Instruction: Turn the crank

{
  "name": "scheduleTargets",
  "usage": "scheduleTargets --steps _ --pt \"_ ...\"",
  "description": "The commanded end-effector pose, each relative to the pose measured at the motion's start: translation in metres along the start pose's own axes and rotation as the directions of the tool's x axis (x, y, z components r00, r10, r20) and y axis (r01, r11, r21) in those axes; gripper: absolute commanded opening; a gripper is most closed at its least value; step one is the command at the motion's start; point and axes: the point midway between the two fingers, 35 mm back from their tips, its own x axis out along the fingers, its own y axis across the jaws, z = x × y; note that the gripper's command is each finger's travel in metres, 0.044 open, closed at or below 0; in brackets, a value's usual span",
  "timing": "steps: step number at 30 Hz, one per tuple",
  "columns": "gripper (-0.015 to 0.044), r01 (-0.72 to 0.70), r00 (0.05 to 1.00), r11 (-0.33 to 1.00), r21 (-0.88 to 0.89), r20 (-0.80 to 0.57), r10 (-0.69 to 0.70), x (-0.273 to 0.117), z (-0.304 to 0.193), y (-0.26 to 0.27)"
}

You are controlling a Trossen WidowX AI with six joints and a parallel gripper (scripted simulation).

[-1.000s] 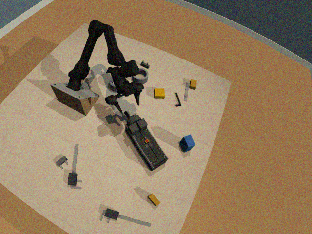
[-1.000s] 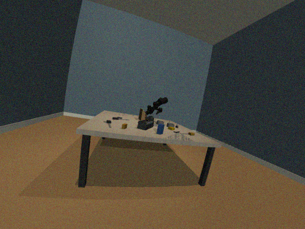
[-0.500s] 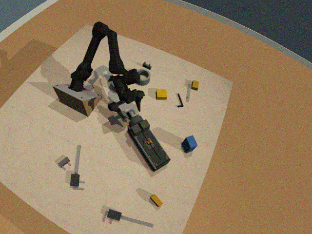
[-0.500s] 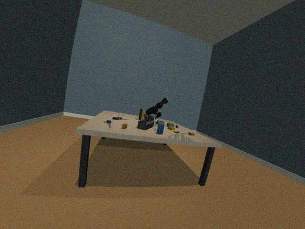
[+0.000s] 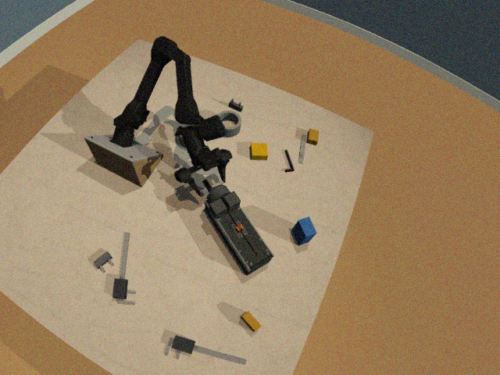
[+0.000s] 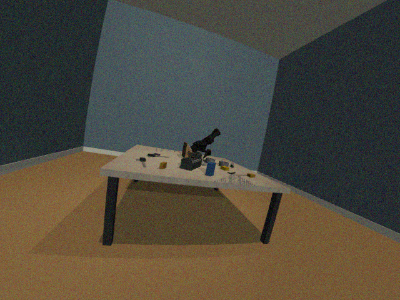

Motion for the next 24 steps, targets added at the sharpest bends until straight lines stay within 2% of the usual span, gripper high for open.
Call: scheduleTargets --steps 1,21,24 --pt "0.0440 0.010 1.000 1.000 0.011 -0.002 -0.010 0.005 -0.006 -0.004" --pt "0.0440 0.008 1.000 1.000 0.013 -0.002 -0.008 0.024 -0.028 -0.004" --pt "0.0361 0.008 1.000 1.000 0.013 -0.002 -0.008 0.024 -0.028 -0.004"
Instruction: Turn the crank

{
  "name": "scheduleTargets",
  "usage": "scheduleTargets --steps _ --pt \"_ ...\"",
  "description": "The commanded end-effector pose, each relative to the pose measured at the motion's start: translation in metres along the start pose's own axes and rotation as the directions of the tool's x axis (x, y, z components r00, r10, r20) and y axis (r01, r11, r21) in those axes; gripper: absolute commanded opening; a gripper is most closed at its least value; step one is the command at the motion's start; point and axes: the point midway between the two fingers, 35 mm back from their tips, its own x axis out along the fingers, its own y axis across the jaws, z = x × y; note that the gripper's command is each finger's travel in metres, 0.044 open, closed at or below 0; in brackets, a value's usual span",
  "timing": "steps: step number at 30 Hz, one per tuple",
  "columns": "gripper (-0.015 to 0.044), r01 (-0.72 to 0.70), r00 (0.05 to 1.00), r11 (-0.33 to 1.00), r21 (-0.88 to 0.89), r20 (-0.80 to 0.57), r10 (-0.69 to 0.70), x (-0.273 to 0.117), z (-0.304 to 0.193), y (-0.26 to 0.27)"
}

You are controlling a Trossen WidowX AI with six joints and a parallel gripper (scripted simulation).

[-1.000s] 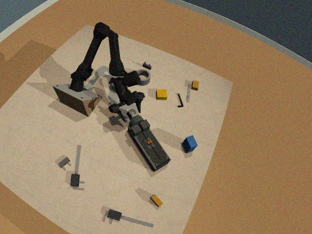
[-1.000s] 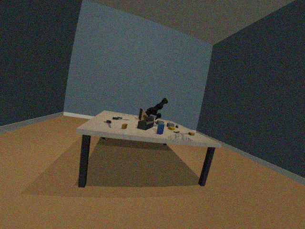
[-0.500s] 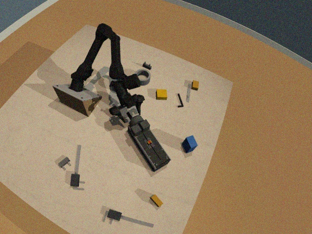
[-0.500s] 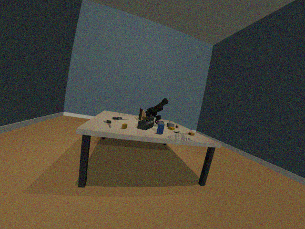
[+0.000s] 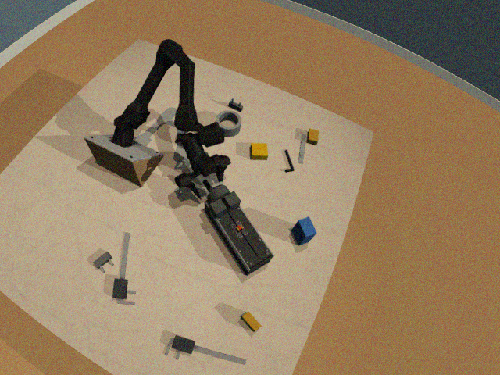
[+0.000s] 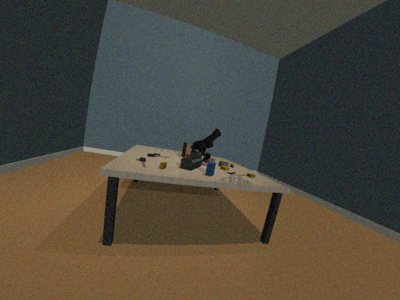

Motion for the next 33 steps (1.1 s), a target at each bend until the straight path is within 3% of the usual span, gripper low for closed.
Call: scheduleTargets --steps 1,14,33 --pt "0.0335 0.008 1.000 1.000 0.010 0.002 -0.008 0.0010 -0.0012 -0.0033" --pt "0.0000 0.008 1.000 1.000 0.010 0.002 -0.008 0.0010 -0.0012 -0.0033" --pt "0.0000 0.009 1.000 1.000 0.010 0.002 -0.009 0.0005 -0.0015 -0.0064"
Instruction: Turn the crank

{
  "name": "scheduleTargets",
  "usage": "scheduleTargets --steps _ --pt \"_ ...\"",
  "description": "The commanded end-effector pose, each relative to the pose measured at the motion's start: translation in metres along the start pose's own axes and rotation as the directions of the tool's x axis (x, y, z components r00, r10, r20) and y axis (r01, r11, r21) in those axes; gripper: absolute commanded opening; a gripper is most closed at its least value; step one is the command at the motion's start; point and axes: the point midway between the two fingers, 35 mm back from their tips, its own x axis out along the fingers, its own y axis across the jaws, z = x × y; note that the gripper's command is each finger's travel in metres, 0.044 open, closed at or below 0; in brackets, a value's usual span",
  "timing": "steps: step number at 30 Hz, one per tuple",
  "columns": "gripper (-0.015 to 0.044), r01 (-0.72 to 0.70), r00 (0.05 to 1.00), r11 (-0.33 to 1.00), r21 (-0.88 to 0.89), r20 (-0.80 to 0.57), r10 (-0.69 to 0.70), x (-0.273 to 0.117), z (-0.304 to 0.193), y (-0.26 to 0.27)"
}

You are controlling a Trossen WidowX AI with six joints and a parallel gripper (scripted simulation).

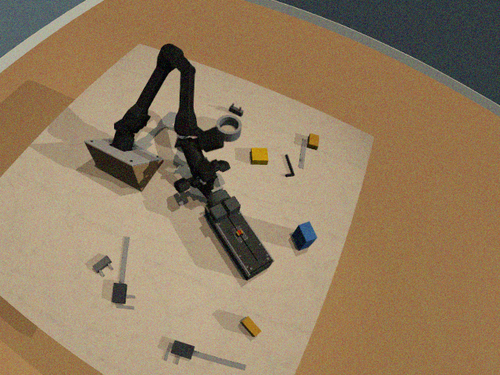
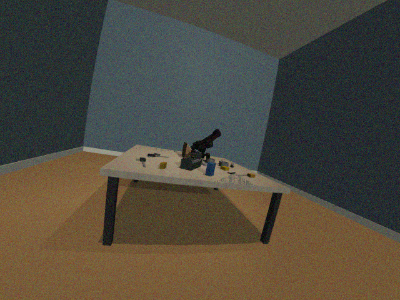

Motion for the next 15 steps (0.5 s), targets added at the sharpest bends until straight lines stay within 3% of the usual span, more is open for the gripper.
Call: scheduleTargets --steps 1,15 --pt "0.0000 0.003 1.000 1.000 0.006 0.001 -0.003 -0.0004 0.0004 -0.0039" --pt "0.0000 0.004 1.000 1.000 0.006 0.001 -0.004 -0.0016 0.0009 -0.0111"
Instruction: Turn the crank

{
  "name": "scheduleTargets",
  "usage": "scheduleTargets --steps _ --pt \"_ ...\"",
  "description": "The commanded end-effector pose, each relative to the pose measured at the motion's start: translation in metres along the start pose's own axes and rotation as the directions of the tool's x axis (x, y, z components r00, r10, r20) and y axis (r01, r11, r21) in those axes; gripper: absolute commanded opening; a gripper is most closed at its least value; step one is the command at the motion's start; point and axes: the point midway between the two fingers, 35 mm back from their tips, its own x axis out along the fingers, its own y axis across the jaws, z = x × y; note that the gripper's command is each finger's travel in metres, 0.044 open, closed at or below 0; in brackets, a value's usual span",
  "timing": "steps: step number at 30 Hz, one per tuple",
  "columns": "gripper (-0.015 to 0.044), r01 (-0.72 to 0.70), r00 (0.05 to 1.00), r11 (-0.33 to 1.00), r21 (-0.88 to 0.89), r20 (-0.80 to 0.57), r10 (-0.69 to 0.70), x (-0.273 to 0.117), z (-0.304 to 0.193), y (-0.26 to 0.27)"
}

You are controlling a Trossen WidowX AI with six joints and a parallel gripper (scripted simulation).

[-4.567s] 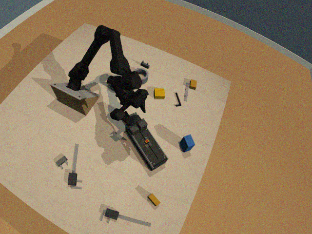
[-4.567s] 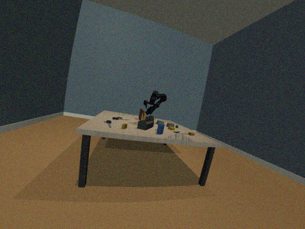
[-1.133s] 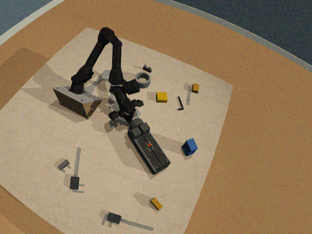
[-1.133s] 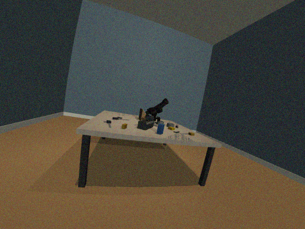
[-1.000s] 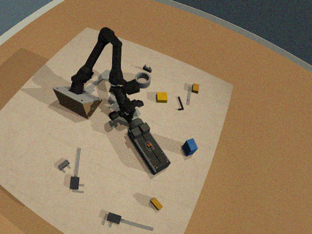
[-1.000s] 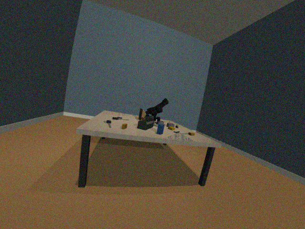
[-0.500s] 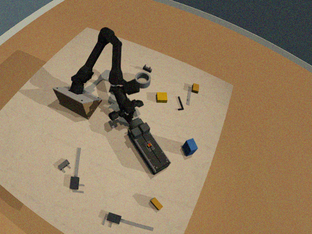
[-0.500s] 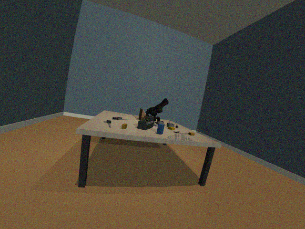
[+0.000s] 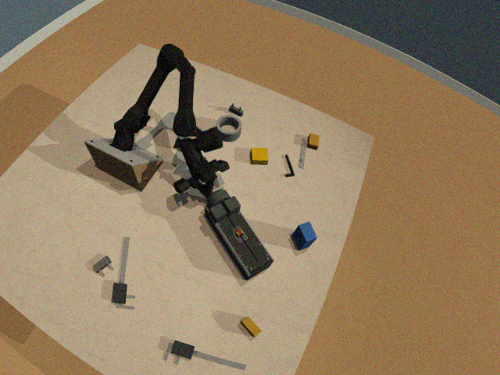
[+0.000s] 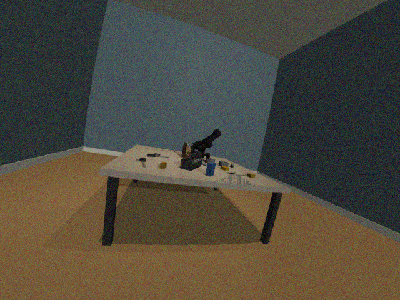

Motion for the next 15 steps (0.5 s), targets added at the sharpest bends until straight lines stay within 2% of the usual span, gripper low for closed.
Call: scheduleTargets --steps 1,15 --pt "0.0000 0.019 1.000 1.000 0.007 0.005 -0.019 -0.0015 0.0011 -0.0093" --pt "0.0000 0.019 1.000 1.000 0.007 0.006 -0.019 -0.0032 0.0027 -0.0124"
